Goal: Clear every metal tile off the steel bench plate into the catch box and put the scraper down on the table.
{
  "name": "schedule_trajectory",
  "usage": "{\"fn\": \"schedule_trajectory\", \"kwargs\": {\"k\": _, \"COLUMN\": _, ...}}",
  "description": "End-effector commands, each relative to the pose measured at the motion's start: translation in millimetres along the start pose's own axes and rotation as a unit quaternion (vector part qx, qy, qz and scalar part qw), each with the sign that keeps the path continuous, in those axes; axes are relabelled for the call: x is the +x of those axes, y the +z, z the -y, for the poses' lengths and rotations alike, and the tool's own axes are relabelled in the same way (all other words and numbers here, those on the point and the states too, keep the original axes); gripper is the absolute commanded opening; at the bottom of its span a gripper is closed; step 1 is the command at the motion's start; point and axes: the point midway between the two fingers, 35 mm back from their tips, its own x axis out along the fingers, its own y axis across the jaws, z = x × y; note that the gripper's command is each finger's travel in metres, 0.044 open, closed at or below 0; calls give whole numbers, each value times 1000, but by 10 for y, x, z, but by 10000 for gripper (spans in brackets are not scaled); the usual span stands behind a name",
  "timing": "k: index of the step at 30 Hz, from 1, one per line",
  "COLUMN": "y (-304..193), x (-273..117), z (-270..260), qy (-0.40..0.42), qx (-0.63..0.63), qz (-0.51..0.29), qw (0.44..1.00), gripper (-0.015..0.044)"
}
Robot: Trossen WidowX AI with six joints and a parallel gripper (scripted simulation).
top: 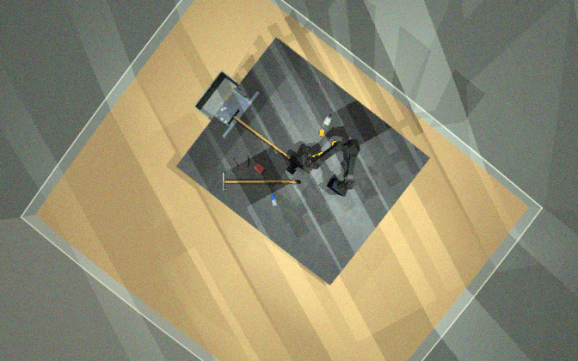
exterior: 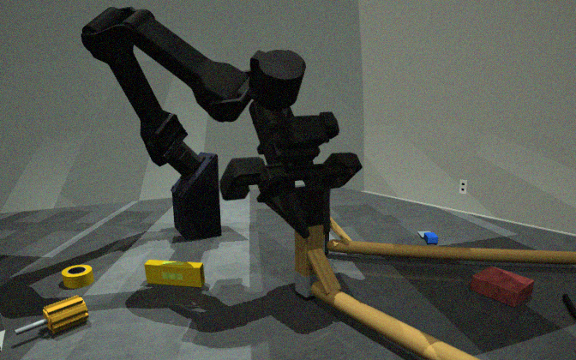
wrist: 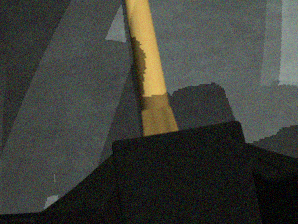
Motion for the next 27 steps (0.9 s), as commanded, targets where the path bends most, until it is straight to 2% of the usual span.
{"fn": "schedule_trajectory", "kwargs": {"k": 1, "y": 111, "x": 50, "z": -2, "qy": -1, "qx": 7, "qz": 5, "qw": 1000, "gripper": 0}}
{"fn": "schedule_trajectory", "kwargs": {"k": 27, "y": 399, "x": 251, "z": -112, "qy": -2, "qx": 8, "qz": 6, "qw": 1000, "gripper": 0}}
